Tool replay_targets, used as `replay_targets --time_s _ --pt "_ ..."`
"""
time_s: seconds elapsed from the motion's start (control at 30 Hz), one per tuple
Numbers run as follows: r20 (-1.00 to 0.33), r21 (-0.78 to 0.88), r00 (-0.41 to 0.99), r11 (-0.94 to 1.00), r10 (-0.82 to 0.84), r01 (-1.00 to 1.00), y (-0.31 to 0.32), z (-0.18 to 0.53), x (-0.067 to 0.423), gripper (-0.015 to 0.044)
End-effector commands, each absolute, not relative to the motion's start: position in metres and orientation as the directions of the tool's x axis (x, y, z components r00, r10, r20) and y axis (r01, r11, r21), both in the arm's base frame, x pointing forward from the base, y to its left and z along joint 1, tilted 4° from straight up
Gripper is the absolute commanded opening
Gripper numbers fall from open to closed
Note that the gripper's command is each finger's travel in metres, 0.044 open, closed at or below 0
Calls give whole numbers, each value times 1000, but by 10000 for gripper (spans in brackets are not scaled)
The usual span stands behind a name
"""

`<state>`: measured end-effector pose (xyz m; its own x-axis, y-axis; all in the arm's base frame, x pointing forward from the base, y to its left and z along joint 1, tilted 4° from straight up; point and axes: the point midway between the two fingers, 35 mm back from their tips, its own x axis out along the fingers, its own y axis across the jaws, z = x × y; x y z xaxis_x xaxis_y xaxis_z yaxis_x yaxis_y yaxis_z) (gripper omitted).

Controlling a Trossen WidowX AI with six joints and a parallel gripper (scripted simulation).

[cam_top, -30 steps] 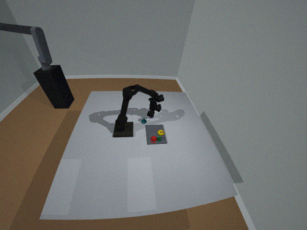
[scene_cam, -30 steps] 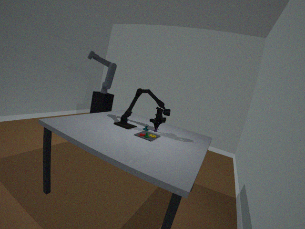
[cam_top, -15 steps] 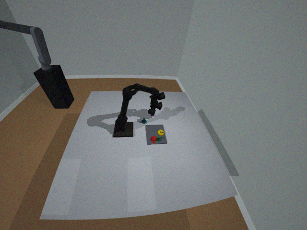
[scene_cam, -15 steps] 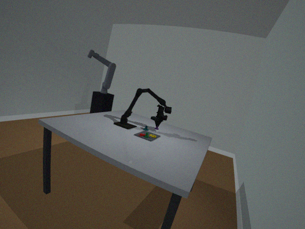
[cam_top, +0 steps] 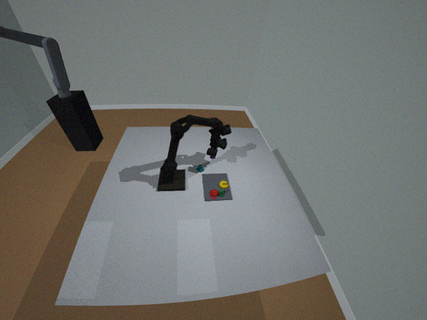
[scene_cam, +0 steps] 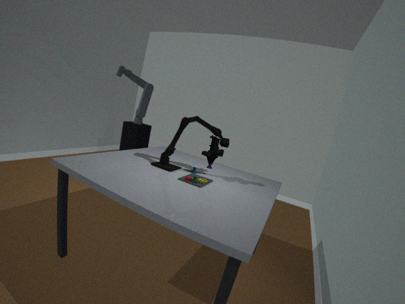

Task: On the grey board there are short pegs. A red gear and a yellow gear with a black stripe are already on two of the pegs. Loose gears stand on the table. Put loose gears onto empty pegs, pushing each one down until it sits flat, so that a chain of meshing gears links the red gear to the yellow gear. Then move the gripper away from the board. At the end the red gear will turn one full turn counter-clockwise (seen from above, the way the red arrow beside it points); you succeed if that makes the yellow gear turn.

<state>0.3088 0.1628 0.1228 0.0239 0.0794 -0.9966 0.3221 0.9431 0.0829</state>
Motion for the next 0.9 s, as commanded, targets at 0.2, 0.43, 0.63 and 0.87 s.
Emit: replay_targets --time_s 0.2,0.43,0.63,0.87 --pt "-996 84 23 945 81 317 161 143 310 0" --pt "-996 84 23 945 81 317 160 157 309 0" --pt "-996 85 23 945 81 316 159 169 309 0" --pt "-996 84 23 945 81 316 157 182 307 0"
